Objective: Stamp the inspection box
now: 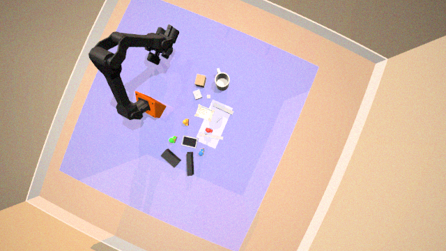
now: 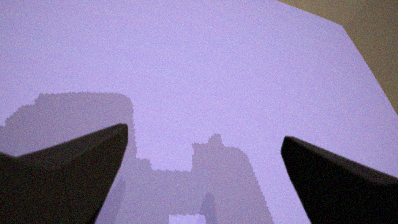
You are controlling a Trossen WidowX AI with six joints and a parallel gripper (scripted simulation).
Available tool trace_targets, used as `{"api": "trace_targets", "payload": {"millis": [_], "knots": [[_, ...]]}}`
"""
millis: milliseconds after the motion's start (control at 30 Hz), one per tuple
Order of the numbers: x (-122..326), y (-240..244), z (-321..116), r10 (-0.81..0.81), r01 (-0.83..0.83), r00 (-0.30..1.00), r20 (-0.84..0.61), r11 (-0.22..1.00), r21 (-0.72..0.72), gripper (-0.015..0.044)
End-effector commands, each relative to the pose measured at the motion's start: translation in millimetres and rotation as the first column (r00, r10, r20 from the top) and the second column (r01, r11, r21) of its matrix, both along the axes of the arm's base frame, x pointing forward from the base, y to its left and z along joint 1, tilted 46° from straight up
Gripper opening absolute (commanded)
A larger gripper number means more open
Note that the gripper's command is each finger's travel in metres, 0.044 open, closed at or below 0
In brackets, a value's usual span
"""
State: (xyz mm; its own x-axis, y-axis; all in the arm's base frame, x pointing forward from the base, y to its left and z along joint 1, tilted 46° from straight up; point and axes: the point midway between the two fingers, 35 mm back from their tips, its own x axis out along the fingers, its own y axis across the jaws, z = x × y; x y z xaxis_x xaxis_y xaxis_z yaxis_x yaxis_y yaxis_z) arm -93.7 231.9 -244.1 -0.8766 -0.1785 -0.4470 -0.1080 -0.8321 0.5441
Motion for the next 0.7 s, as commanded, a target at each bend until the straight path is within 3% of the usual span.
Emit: {"api": "trace_targets", "payload": {"millis": [0,233,333,467,667], "knots": [[0.3,1.4,1.4,0.0,0.0,1.0,0.0,1.0,0.0,0.04],[2.4,11.1,11.6,0.0,0.0,1.0,0.0,1.0,0.0,0.04],[11.4,12.6,14.9,-0.027,0.028,0.999,0.03,0.999,-0.028,0.0321],[54.7,22.6,35.6,-0.134,0.156,0.976,0.169,0.98,-0.125,0.0228],[124.1,21.5,68.0,-0.267,0.389,0.874,0.406,0.885,-0.255,0.0228]]}}
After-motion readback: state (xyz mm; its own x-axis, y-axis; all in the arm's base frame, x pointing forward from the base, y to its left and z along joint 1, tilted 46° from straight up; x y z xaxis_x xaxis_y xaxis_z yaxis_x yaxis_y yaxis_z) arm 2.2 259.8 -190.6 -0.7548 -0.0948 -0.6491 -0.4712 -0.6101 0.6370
